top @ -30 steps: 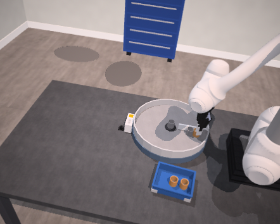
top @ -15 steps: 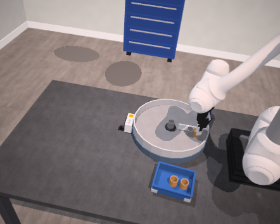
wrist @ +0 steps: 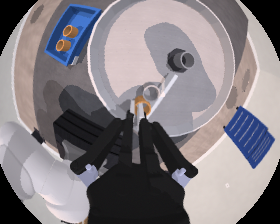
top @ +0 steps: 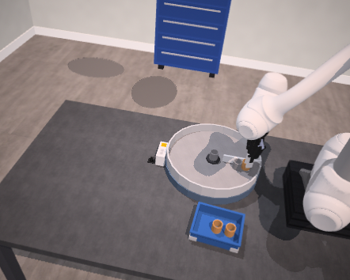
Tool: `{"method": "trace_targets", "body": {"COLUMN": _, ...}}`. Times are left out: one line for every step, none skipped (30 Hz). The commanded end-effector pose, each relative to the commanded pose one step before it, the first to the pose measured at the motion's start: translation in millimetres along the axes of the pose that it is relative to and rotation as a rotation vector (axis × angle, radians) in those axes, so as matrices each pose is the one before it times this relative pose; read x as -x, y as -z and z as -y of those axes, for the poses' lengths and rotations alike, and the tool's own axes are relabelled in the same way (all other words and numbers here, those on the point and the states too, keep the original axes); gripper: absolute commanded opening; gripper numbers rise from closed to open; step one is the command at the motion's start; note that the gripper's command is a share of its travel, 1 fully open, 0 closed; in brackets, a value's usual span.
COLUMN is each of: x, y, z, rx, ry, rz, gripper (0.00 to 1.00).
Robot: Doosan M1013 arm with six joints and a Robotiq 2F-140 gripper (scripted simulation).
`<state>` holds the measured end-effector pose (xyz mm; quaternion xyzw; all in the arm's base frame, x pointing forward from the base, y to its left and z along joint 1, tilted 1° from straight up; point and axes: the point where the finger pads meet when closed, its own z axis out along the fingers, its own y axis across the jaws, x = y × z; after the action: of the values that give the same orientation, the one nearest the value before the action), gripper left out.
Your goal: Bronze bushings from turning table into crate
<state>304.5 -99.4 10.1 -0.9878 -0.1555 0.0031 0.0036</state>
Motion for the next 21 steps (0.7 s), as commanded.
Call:
{"method": "trace_targets", "body": {"x": 0.40, "y": 13.11, "z": 0.06, "rx": -0.00234, "ry": -0.00066, "rz": 0.00008, "gripper": 0.00}}
{"method": "trace_targets", "body": {"x": 0.00, "y": 4.51, "z": 0.00, "rx": 0.00000, "ry": 0.00000, "rz": 0.00000, "gripper": 0.00}}
{"method": "trace_targets", "body": {"x": 0.00, "y": 4.73, "z": 0.00, "rx": 0.00000, "ry": 0.00000, "rz": 0.00000, "gripper": 0.00}}
{"method": "trace_targets", "body": {"x": 0.00, "y": 4.86, "z": 0.00, "rx": 0.00000, "ry": 0.00000, "rz": 0.00000, "gripper": 0.00}}
{"method": "trace_targets", "body": {"x": 0.00, "y": 4.91, "z": 0.00, "rx": 0.00000, "ry": 0.00000, "rz": 0.00000, "gripper": 0.00}}
{"method": "trace_targets", "body": {"x": 0.00, "y": 4.87, "z": 0.00, "rx": 0.00000, "ry": 0.00000, "rz": 0.00000, "gripper": 0.00}}
{"method": "trace_targets", "body": {"x": 0.00, "y": 4.73, "z": 0.00, "rx": 0.00000, "ry": 0.00000, "rz": 0.00000, "gripper": 0.00}}
{"method": "trace_targets", "body": {"x": 0.00, "y": 4.50, "z": 0.00, "rx": 0.00000, "ry": 0.00000, "rz": 0.00000, "gripper": 0.00}}
{"method": "trace_targets", "body": {"x": 0.00, "y": 4.17, "z": 0.00, "rx": 0.00000, "ry": 0.00000, "rz": 0.00000, "gripper": 0.00}}
{"method": "trace_targets", "body": {"x": 0.00, "y": 3.75, "z": 0.00, "rx": 0.00000, "ry": 0.00000, "rz": 0.00000, "gripper": 0.00}}
{"method": "trace_targets", "body": {"x": 0.00, "y": 3.26, "z": 0.00, "rx": 0.00000, "ry": 0.00000, "rz": 0.00000, "gripper": 0.00}}
{"method": "trace_targets", "body": {"x": 0.00, "y": 0.00, "z": 0.00, "rx": 0.00000, "ry": 0.00000, "rz": 0.00000, "gripper": 0.00}}
{"method": "trace_targets", "body": {"x": 0.00, "y": 0.00, "z": 0.00, "rx": 0.00000, "ry": 0.00000, "rz": 0.00000, "gripper": 0.00}}
{"method": "trace_targets", "body": {"x": 0.00, "y": 2.72, "z": 0.00, "rx": 0.00000, "ry": 0.00000, "rz": 0.00000, "gripper": 0.00}}
{"method": "trace_targets", "body": {"x": 0.00, "y": 2.15, "z": 0.00, "rx": 0.00000, "ry": 0.00000, "rz": 0.00000, "gripper": 0.00}}
{"method": "trace_targets", "body": {"x": 0.00, "y": 1.58, "z": 0.00, "rx": 0.00000, "ry": 0.00000, "rz": 0.00000, "gripper": 0.00}}
{"method": "trace_targets", "body": {"x": 0.00, "y": 1.04, "z": 0.00, "rx": 0.00000, "ry": 0.00000, "rz": 0.00000, "gripper": 0.00}}
{"method": "trace_targets", "body": {"x": 0.00, "y": 0.58, "z": 0.00, "rx": 0.00000, "ry": 0.00000, "rz": 0.00000, "gripper": 0.00}}
{"method": "trace_targets", "body": {"x": 0.00, "y": 0.23, "z": 0.00, "rx": 0.00000, "ry": 0.00000, "rz": 0.00000, "gripper": 0.00}}
{"method": "trace_targets", "body": {"x": 0.00, "y": 0.03, "z": 0.00, "rx": 0.00000, "ry": 0.00000, "rz": 0.00000, "gripper": 0.00}}
{"method": "trace_targets", "body": {"x": 0.00, "y": 0.00, "z": 0.00, "rx": 0.00000, "ry": 0.00000, "rz": 0.00000, "gripper": 0.00}}
